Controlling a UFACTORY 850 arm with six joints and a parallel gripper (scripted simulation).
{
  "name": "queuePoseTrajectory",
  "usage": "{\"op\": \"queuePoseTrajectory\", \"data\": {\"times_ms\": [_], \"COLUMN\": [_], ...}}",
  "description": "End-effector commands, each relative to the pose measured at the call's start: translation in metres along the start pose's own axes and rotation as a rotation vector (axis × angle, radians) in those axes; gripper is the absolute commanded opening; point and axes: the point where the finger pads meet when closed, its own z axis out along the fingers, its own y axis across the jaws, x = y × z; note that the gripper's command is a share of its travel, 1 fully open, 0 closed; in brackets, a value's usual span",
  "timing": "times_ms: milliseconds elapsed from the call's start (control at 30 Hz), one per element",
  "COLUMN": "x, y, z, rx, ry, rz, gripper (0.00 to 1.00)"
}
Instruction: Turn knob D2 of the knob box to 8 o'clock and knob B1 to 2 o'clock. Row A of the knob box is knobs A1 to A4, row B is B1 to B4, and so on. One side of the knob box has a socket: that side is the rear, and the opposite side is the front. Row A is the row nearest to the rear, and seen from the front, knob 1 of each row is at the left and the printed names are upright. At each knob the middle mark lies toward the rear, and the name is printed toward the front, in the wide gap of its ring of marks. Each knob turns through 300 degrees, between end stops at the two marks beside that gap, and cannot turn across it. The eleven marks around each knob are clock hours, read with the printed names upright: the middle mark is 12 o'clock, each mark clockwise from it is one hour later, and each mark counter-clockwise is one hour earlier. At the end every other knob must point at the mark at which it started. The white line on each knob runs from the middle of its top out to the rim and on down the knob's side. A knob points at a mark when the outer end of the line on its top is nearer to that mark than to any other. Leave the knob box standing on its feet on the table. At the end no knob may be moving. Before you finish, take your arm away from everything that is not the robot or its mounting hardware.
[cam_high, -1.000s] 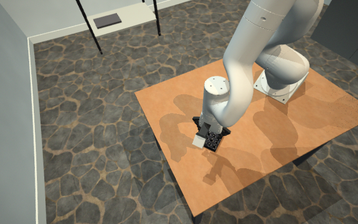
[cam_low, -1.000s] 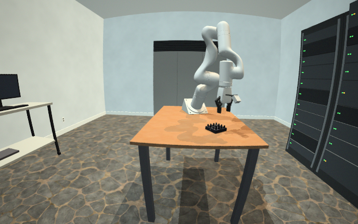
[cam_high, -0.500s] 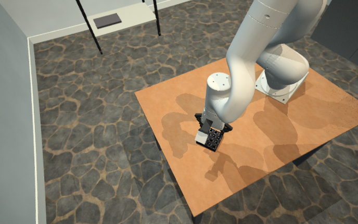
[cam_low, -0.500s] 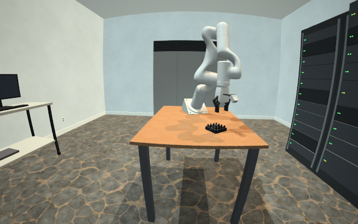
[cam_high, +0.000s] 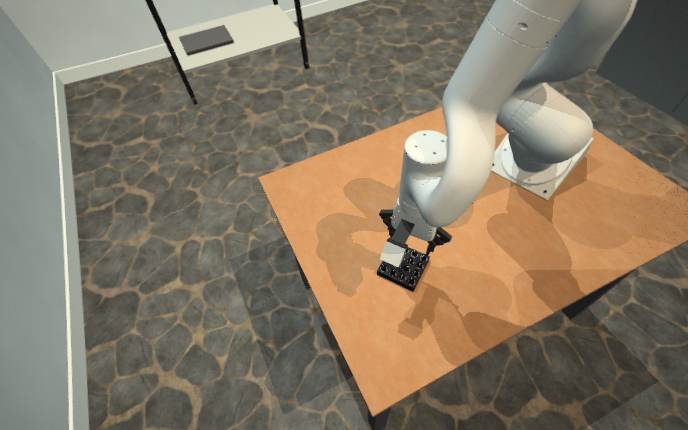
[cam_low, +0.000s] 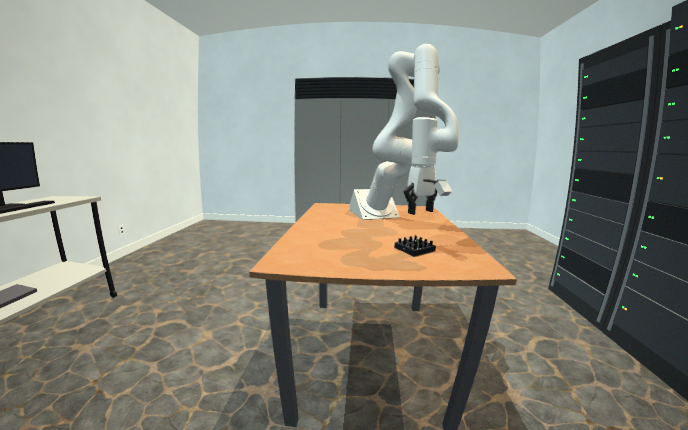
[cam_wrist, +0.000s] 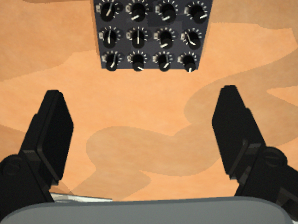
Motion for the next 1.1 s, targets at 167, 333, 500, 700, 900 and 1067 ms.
{"op": "queuePoseTrajectory", "data": {"times_ms": [167,333,500,700,900,1067], "x": [-0.0045,-0.0048,-0.0048,-0.0048,-0.0048,-0.0048], "y": [0.0001,0.0001,0.0001,0.0001,0.0001,0.0001], "z": [-0.0006,-0.0006,-0.0006,-0.0006,-0.0006,-0.0006], "rx": [0.000,0.000,0.000,0.000,0.000,0.000], "ry": [0.002,0.002,0.002,0.002,0.002,0.002], "rz": [-0.001,-0.001,-0.001,-0.001,-0.001,-0.001], "gripper": [1.00,1.00,1.00,1.00,1.00,1.00]}}
